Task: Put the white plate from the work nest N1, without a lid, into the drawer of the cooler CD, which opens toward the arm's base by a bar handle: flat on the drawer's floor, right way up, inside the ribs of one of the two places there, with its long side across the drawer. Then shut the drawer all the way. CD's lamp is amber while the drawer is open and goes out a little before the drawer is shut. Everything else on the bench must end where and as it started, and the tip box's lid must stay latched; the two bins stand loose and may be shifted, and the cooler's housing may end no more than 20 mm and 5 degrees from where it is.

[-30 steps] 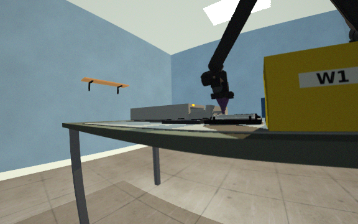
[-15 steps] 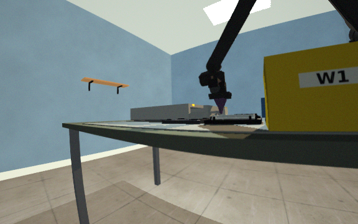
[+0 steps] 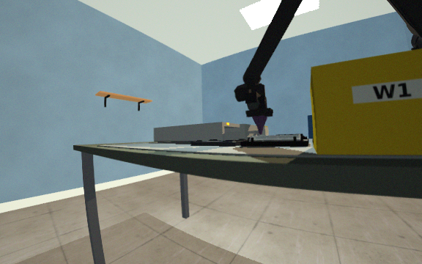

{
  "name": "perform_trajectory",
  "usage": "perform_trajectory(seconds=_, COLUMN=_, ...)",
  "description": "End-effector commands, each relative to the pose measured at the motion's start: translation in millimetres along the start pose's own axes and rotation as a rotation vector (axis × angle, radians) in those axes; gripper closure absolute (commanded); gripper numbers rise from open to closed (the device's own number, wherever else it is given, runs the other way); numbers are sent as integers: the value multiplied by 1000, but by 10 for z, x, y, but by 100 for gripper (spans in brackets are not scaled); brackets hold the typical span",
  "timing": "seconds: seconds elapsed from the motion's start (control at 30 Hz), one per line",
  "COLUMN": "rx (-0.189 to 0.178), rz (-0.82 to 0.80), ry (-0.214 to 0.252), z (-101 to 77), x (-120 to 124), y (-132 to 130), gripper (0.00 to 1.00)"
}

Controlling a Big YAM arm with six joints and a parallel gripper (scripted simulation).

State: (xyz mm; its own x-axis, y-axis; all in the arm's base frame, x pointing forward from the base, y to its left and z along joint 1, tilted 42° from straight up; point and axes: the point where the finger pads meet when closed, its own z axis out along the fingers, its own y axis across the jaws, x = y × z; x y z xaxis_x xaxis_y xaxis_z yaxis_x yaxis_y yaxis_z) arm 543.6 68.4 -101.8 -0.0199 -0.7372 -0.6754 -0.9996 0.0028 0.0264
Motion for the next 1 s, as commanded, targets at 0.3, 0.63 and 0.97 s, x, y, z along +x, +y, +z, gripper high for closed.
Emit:
perform_trajectory(seconds=0.3, rx=31, rz=-23, ry=2, z=-55, x=-54, y=-247, gripper=100)
perform_trajectory(seconds=0.63, rx=21, rz=-17, ry=1, z=-42, x=-73, y=-275, gripper=100)
perform_trajectory(seconds=0.97, rx=21, rz=-18, ry=1, z=-45, x=-78, y=-409, gripper=100)
